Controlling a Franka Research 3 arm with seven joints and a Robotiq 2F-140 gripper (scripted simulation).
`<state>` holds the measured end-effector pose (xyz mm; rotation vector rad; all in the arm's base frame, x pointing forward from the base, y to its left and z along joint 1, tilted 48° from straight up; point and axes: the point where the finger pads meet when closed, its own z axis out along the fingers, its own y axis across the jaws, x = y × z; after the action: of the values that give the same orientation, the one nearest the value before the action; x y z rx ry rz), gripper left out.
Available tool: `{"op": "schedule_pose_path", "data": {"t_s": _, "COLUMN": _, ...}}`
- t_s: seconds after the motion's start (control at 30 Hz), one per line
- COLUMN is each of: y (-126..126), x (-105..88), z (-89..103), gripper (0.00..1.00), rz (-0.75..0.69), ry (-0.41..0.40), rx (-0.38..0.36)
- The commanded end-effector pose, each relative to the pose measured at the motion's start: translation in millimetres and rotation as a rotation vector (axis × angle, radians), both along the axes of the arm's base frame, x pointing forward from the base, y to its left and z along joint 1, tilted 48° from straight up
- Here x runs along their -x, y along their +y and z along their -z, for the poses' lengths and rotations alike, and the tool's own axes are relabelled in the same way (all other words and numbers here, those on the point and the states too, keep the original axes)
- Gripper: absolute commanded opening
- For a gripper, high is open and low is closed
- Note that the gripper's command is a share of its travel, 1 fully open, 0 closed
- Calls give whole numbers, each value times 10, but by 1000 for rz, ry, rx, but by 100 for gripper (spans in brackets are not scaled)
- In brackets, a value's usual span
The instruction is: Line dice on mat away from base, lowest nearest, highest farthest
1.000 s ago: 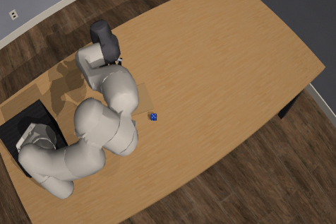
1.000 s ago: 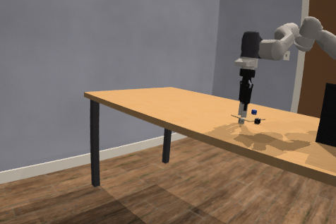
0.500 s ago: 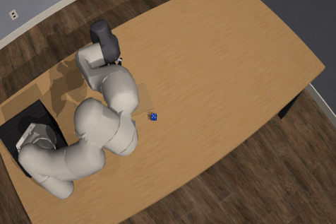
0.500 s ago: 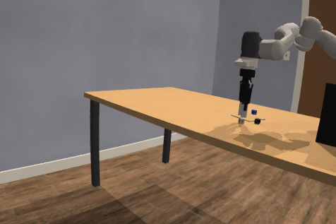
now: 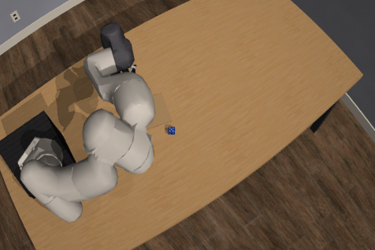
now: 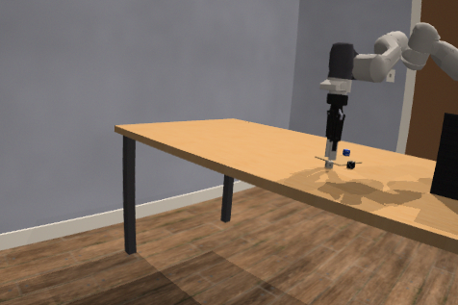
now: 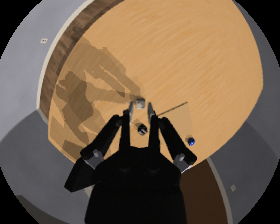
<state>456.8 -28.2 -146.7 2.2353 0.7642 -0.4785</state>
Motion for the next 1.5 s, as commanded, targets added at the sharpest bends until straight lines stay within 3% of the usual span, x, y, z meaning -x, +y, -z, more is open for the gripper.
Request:
{"op": "schedule_pose_path", "data": {"t_s": 0.0, "y": 8, "x": 16, "z": 17, "gripper": 25, "rz": 1, "ry": -2, "rx": 0}}
{"op": "schedule_pose_path", "data": {"t_s": 0.93, "y": 3, "x": 16, "z": 21, "gripper": 25, "rz": 1, "ry": -2, "rx": 0}}
{"op": "schedule_pose_path", "data": {"t_s": 1.47, "y": -150, "x": 39, "z": 163, "gripper": 25, "rz": 1, "ry": -2, "rx": 0}}
